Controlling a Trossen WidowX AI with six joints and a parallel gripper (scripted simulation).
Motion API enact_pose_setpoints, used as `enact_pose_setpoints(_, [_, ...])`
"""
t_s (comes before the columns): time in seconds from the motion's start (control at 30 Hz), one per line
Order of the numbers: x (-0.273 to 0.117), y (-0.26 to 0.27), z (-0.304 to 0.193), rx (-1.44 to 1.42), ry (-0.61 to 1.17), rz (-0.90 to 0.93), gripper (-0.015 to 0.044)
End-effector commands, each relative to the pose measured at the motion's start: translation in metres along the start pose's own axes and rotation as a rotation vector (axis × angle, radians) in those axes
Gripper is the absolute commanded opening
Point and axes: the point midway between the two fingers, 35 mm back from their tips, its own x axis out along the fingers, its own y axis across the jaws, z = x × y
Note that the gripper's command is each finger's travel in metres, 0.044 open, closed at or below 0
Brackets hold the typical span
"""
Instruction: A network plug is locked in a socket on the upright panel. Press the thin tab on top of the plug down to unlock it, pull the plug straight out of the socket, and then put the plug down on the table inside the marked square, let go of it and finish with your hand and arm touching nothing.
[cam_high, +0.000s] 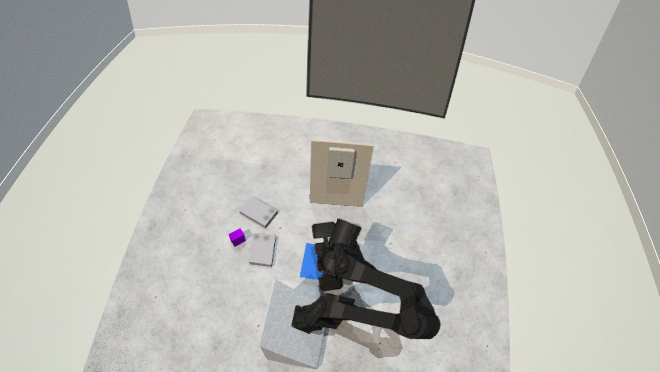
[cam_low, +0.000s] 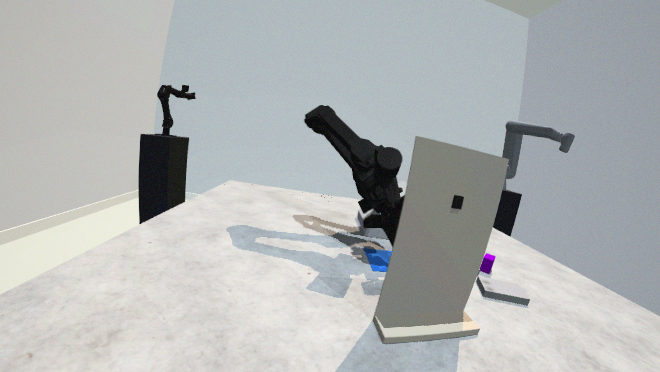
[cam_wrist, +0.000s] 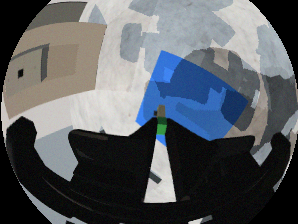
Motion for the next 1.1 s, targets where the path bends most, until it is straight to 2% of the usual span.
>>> enact_pose_setpoints(0.0, [0.004,-0.004,-0.002,-0.010,0.004,-0.005,0.0000])
enact_pose_setpoints(1.07, [0.014,-0.014,0.002,-0.005,-0.005,-0.001,0.0000])
